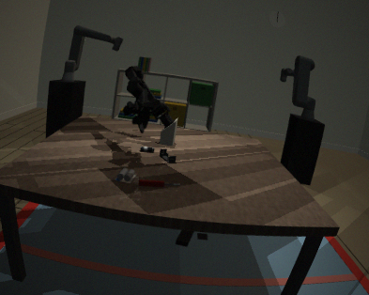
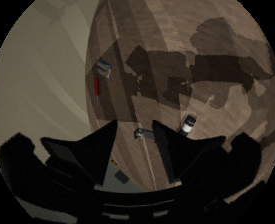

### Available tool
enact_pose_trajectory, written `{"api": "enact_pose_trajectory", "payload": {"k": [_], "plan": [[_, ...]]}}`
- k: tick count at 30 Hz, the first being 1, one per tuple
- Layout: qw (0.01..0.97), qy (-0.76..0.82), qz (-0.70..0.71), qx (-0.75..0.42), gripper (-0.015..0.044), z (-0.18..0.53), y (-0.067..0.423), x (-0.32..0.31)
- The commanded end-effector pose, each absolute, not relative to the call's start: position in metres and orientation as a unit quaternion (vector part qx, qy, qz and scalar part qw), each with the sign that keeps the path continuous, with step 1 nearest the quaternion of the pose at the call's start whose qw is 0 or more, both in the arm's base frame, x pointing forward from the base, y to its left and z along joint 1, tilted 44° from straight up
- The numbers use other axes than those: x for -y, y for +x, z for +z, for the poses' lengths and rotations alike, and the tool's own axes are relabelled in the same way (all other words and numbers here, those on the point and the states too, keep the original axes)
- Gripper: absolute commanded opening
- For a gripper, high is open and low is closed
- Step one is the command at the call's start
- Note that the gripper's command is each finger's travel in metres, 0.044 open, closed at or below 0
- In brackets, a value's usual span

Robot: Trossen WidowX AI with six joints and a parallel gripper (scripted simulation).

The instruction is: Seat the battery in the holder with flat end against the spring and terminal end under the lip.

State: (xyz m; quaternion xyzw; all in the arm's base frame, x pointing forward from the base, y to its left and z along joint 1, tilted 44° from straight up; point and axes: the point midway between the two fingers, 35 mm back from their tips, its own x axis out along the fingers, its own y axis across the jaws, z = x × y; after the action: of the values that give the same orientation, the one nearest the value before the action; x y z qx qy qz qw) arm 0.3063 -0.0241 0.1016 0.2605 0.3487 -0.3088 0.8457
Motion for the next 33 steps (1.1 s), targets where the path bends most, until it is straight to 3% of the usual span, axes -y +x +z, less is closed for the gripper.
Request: {"api": "enact_pose_trajectory", "payload": {"k": [1, 5, 33], "plan": [[0.727, 0.221, -0.527, -0.38, 0.0242, 0.046, 0.25, 0.046], [0.696, 0.182, -0.593, -0.362, 0.0242, 0.039, 0.23, 0.054], [0.696, 0.182, -0.593, -0.362, 0.0242, 0.024, 0.232, 0.068]]}}
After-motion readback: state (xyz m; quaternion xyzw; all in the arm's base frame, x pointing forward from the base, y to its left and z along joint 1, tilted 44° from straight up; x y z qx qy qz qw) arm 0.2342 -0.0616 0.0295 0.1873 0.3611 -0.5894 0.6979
